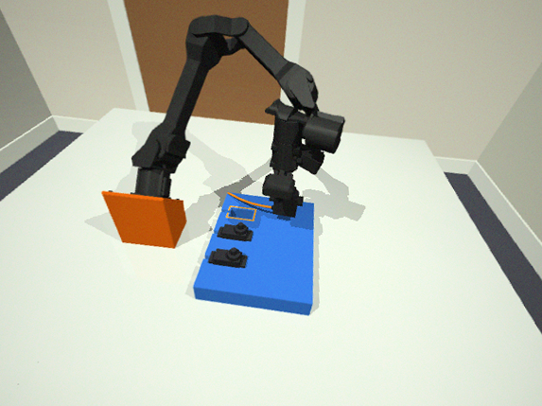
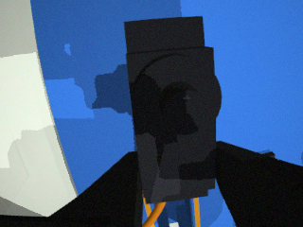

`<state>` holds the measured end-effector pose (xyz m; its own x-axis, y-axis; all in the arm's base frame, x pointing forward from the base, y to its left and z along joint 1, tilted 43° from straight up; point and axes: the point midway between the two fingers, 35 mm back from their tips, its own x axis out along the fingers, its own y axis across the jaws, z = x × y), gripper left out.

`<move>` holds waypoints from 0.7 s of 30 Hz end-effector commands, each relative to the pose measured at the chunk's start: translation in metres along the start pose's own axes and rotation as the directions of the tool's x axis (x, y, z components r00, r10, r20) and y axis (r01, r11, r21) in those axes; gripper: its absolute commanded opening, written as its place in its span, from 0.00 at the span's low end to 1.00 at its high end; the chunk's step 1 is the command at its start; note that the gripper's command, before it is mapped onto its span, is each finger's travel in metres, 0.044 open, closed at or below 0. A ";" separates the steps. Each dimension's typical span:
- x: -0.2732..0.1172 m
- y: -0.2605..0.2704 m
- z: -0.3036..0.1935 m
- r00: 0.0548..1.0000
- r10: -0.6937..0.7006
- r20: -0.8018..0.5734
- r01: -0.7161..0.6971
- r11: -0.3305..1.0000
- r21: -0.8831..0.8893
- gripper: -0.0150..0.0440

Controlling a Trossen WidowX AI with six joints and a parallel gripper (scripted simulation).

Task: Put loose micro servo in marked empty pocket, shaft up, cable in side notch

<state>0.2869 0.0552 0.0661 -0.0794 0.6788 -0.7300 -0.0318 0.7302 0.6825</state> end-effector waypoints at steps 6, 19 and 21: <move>-0.001 0.000 -0.004 1.000 0.001 0.003 -0.001 0.999 -0.054 0.25; -0.001 -0.003 -0.059 1.000 0.000 0.000 0.000 0.999 -0.052 0.25; -0.001 -0.003 -0.068 1.000 0.000 0.000 0.000 0.999 -0.051 0.25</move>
<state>0.2321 0.0494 0.0659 -0.0852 0.6812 -0.7271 -0.0811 0.7226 0.6865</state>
